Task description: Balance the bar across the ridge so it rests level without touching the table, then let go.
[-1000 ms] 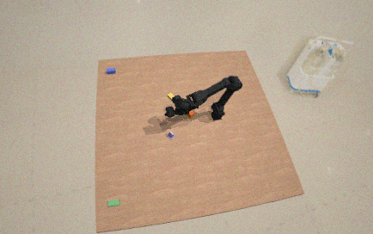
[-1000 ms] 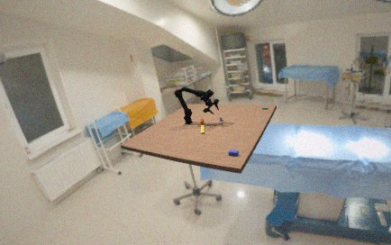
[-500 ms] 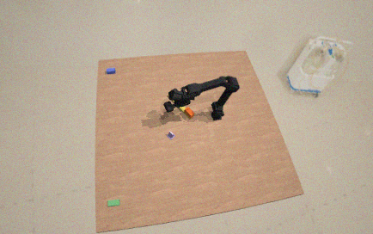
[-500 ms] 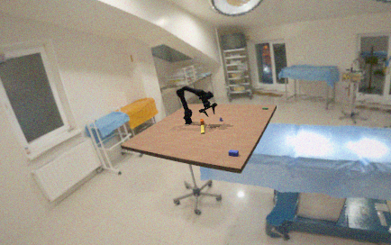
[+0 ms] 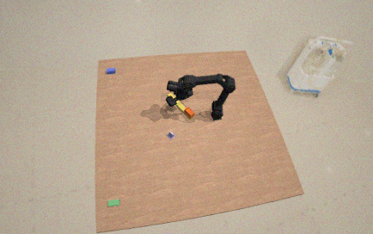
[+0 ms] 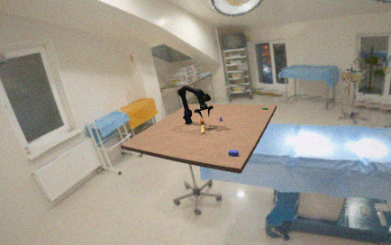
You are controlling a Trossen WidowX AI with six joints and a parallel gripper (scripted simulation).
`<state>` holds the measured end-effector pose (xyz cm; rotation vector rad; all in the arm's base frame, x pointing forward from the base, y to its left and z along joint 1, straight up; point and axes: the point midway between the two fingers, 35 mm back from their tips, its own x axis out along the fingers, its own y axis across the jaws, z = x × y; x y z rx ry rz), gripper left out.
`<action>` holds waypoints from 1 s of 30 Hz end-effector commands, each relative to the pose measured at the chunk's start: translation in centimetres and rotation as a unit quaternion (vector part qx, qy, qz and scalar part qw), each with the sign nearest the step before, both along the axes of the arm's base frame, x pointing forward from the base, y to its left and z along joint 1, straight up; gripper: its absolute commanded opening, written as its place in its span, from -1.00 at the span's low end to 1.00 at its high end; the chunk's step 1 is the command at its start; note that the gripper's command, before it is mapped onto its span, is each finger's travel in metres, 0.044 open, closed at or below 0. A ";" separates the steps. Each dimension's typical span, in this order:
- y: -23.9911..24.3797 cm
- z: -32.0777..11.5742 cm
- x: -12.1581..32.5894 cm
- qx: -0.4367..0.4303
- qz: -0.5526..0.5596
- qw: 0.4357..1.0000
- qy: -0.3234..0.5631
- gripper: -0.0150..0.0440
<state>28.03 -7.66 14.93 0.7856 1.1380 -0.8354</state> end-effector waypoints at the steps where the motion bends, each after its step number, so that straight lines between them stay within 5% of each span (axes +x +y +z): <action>1: -0.9 0.3 -0.8 0.016 0.008 1.000 0.025 0.58; 16: -2.9 0.7 -3.6 0.072 0.023 0.993 0.092 0.58; 30: -3.0 -7.6 -3.5 0.072 0.023 0.993 0.092 0.58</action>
